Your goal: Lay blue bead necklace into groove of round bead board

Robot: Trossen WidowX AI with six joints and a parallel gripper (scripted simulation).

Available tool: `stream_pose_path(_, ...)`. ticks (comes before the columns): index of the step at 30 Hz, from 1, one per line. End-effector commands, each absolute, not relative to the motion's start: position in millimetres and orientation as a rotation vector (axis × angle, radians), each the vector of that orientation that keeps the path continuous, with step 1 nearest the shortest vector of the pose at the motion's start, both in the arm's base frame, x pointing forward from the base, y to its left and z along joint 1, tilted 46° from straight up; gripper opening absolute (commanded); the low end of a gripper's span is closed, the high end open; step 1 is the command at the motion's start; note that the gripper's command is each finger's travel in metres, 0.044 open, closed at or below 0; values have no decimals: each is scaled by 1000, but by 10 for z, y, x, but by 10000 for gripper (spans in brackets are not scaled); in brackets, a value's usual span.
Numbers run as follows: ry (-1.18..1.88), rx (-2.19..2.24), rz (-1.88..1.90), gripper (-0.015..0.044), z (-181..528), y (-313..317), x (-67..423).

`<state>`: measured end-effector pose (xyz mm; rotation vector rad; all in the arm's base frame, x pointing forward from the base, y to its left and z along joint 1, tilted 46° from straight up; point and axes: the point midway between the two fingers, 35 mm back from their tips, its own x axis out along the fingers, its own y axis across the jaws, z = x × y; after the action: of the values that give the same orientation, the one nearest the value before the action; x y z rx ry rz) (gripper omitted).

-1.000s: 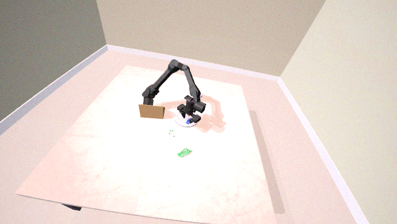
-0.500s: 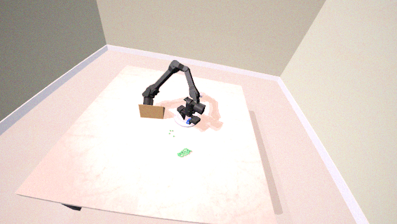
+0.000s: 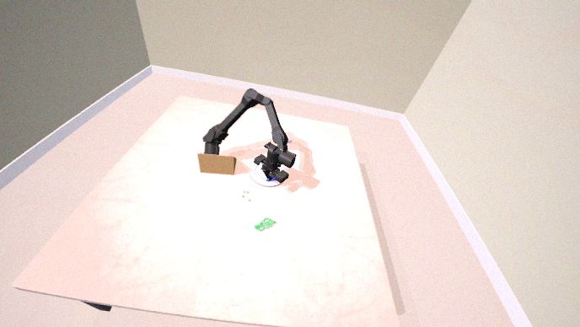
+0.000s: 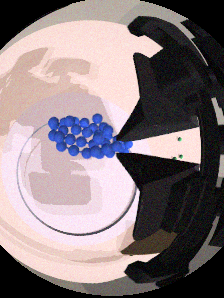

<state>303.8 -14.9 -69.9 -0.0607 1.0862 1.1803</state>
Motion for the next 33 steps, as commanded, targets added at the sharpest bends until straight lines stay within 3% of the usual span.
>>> stream_pose_path(1, 1084, -62, 1184, 0, -704, -138, 3039)
stream_pose_path(33, 1084, -56, 1180, 0, -438, -245, 3020)
